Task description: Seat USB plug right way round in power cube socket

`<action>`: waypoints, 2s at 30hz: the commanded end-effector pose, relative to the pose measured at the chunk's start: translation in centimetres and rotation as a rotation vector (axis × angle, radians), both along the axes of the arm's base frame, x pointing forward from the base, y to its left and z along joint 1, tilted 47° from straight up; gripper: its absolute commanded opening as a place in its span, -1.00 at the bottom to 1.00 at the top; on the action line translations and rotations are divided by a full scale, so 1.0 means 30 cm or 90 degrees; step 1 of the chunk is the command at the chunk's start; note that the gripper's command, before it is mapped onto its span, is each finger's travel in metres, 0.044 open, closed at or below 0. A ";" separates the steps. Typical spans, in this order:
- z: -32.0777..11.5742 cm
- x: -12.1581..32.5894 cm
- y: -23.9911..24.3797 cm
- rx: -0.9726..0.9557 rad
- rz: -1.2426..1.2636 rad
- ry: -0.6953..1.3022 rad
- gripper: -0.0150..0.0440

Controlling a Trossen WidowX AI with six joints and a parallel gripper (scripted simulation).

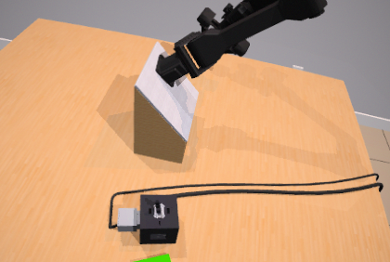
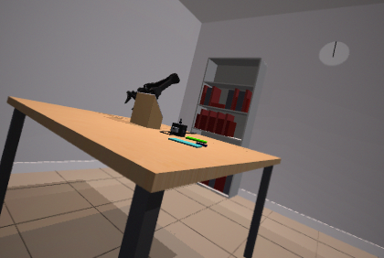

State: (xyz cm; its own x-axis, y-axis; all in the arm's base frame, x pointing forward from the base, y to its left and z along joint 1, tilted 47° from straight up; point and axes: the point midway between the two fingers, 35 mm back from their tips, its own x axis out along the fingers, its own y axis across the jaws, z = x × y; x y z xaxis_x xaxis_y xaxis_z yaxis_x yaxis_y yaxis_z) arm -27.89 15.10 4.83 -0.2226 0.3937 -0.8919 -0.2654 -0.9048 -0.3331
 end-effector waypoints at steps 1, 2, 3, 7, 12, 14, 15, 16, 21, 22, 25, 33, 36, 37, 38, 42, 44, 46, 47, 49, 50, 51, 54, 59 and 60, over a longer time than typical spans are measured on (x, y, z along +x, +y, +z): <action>0.002 0.000 0.004 0.000 -0.002 0.001 0.95; 0.009 0.002 0.015 0.000 -0.008 0.005 1.00; 0.021 0.004 0.034 0.000 -0.017 0.012 1.00; 0.077 0.033 0.149 -0.004 -0.109 0.068 1.00; 0.188 0.127 0.349 -0.001 -0.320 0.209 1.00; 0.240 0.184 0.421 0.009 -0.404 0.269 1.00; 0.267 0.216 0.455 0.014 -0.446 0.300 1.00; 0.290 0.252 0.484 0.021 -0.484 0.325 1.00; 0.407 0.450 0.604 0.063 -0.666 0.453 1.00; 0.428 0.489 0.620 0.073 -0.697 0.477 1.00; 0.478 0.585 0.655 0.099 -0.760 0.527 1.00; 0.535 0.915 0.688 0.177 -0.839 0.522 1.00; 0.533 1.044 0.676 0.193 -0.854 0.484 1.00; 0.533 1.086 0.671 0.197 -0.859 0.472 1.00; 0.533 1.127 0.666 0.201 -0.864 0.460 1.00; 0.534 1.301 0.633 0.212 -0.935 0.452 1.00; 0.534 1.403 0.601 0.218 -1.004 0.469 1.00; 0.519 1.507 0.551 0.226 -1.075 0.470 1.00; 0.504 1.559 0.517 0.230 -1.112 0.462 1.00; 0.474 1.657 0.441 0.237 -1.187 0.446 1.00; 0.453 1.691 0.410 0.228 -1.222 0.451 1.00; 0.430 1.715 0.389 0.211 -1.253 0.466 1.00; 0.342 1.800 0.295 0.141 -1.382 0.535 1.00; 0.208 1.909 0.110 0.022 -1.602 0.693 1.00; 0.185 1.925 0.072 -0.002 -1.644 0.731 1.00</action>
State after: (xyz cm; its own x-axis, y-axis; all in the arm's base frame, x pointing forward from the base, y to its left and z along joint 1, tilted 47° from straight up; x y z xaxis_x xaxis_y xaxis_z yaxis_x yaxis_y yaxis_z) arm 28.41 20.39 12.23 0.2678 0.4710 -0.8405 -0.2730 0.8737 0.4026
